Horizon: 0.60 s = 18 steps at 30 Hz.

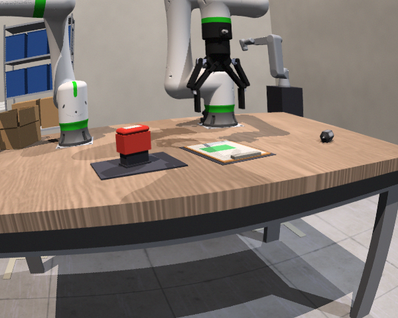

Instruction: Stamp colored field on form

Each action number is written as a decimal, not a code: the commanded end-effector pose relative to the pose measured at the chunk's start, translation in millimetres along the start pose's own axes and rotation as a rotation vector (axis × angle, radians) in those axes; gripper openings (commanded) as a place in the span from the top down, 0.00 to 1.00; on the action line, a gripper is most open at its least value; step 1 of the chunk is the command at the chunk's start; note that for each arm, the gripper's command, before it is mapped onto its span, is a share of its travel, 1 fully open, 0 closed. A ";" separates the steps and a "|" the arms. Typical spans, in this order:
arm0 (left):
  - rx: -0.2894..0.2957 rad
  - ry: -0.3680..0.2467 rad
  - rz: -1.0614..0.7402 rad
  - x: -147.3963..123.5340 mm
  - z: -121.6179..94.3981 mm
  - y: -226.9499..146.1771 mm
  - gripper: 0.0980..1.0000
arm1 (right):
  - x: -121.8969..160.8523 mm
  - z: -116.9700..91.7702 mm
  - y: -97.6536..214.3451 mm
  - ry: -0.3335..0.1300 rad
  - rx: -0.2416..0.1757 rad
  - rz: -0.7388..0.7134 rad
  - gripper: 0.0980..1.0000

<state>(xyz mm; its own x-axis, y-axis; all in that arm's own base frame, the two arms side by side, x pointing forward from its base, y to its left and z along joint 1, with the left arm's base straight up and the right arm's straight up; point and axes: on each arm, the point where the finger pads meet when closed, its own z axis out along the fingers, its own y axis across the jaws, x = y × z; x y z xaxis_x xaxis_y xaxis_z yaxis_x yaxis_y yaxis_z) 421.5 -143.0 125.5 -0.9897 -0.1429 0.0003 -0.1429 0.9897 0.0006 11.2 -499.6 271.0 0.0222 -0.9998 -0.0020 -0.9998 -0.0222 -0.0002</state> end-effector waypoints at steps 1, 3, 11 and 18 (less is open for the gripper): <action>0.001 -0.001 0.039 -0.7 -3.5 -0.4 0.00 | 0.3 -1.0 0.2 0.002 0.000 0.000 0.00; 0.001 -0.002 0.066 -0.9 -5.4 -0.5 0.00 | 0.3 -1.0 0.2 0.002 0.000 0.000 0.00; 0.001 -0.002 0.161 -1.4 -12.1 -0.6 0.00 | 0.3 -1.0 0.2 0.002 0.000 0.000 0.00; 0.001 -0.002 0.296 -1.9 -21.5 -0.8 0.00 | 0.3 -1.0 0.2 0.002 0.000 0.000 0.00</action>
<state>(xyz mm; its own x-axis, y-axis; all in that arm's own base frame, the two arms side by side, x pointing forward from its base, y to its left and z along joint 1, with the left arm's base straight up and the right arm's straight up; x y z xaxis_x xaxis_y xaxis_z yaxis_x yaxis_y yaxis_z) 422.8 -143.2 142.3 -0.9954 0.0960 0.0000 0.0960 0.9954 0.0018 11.2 -499.6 271.0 0.0222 -0.9998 -0.0020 -0.9998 -0.0222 -0.0002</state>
